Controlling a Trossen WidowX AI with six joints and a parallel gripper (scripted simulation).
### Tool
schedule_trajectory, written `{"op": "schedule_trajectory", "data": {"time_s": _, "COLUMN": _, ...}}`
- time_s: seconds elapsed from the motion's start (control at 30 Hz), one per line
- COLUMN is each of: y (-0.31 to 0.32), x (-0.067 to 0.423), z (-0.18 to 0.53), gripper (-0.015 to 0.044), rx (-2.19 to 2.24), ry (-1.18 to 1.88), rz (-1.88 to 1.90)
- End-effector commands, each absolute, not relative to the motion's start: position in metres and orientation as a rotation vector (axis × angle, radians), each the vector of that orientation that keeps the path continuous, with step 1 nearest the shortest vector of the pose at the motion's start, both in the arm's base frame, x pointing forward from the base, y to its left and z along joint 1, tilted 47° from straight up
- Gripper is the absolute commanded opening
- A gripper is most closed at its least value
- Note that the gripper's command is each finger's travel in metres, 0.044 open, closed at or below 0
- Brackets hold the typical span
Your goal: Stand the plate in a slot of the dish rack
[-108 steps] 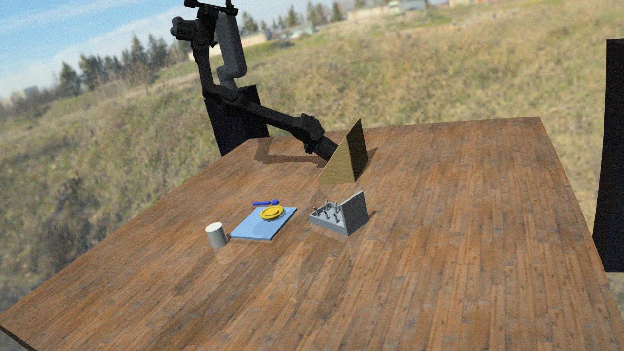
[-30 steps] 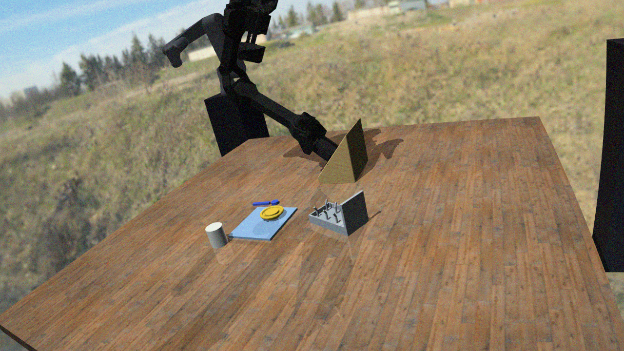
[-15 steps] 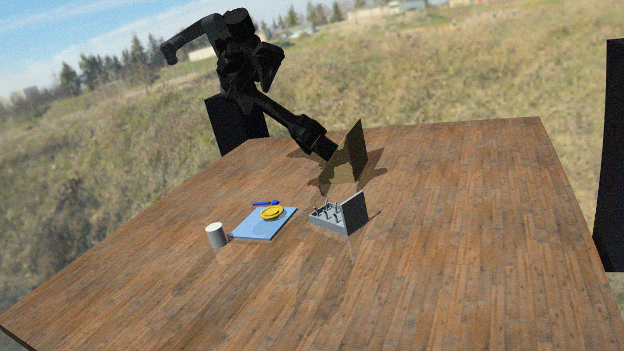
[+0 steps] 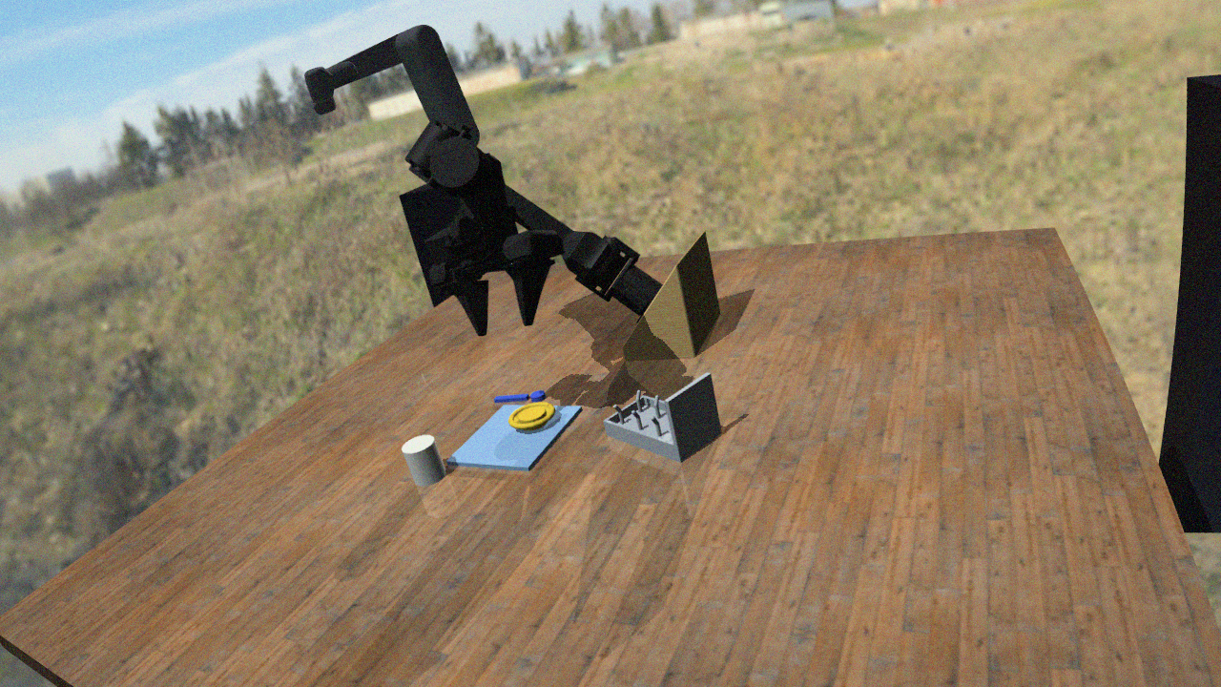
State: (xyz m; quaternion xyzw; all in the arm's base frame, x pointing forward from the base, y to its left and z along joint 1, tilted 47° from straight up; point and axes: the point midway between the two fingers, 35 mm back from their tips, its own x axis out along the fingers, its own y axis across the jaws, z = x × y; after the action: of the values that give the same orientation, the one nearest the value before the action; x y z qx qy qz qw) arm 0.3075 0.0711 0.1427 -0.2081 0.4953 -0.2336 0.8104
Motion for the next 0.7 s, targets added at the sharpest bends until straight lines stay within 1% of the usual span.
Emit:
{"op": "schedule_trajectory", "data": {"time_s": 0.0, "y": 0.034, "x": 0.300, "z": 0.126, "gripper": 0.0400, "rx": -0.518, "ry": 1.175, "rz": -0.569}}
{"op": "schedule_trajectory", "data": {"time_s": 0.27, "y": -0.019, "x": 0.274, "z": 0.098, "gripper": 0.0400, "rx": -0.601, "ry": 1.393, "rz": -0.664}}
{"op": "schedule_trajectory", "data": {"time_s": 0.67, "y": -0.027, "x": 0.274, "z": 0.094, "gripper": 0.0400, "rx": -0.602, "ry": 1.399, "rz": -0.665}}
